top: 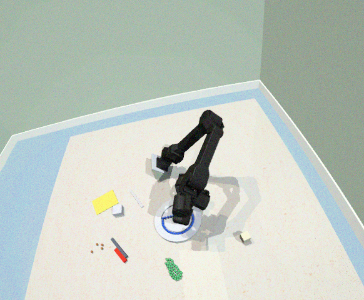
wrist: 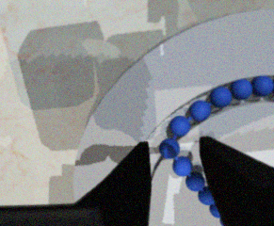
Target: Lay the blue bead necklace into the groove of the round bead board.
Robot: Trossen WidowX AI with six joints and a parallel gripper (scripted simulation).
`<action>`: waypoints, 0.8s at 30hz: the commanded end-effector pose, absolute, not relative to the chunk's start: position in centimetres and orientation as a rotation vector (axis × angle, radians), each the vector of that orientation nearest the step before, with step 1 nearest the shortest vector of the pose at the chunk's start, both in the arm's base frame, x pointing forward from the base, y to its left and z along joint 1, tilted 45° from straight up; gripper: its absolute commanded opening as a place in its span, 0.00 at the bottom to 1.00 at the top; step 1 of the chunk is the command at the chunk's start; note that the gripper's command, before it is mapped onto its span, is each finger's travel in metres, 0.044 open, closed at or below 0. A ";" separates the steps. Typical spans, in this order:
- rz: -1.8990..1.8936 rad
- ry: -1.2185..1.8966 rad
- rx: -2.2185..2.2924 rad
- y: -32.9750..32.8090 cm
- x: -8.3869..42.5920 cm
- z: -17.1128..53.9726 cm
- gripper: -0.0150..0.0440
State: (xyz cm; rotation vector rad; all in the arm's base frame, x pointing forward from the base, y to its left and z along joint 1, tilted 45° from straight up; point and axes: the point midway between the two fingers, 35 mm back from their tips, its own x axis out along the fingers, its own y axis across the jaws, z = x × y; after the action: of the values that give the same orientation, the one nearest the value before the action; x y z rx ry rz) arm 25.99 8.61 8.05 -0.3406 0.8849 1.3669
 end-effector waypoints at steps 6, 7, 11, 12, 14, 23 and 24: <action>1.368 0.885 -0.340 8.7 26.0 8.0 0.28; 1.368 0.885 -0.340 8.7 26.0 8.0 0.25; 1.368 0.885 -0.340 8.7 26.0 8.0 0.25; 1.368 0.885 -0.340 8.7 26.0 8.0 0.25; 1.368 0.885 -0.340 8.7 26.0 8.0 0.25; 1.368 0.885 -0.340 8.7 26.0 8.0 0.25; 1.368 0.885 -0.340 8.7 26.0 8.0 0.25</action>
State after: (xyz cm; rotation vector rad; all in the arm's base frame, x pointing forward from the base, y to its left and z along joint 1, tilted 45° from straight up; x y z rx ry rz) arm 25.96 8.68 7.97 -0.3400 0.8851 1.3675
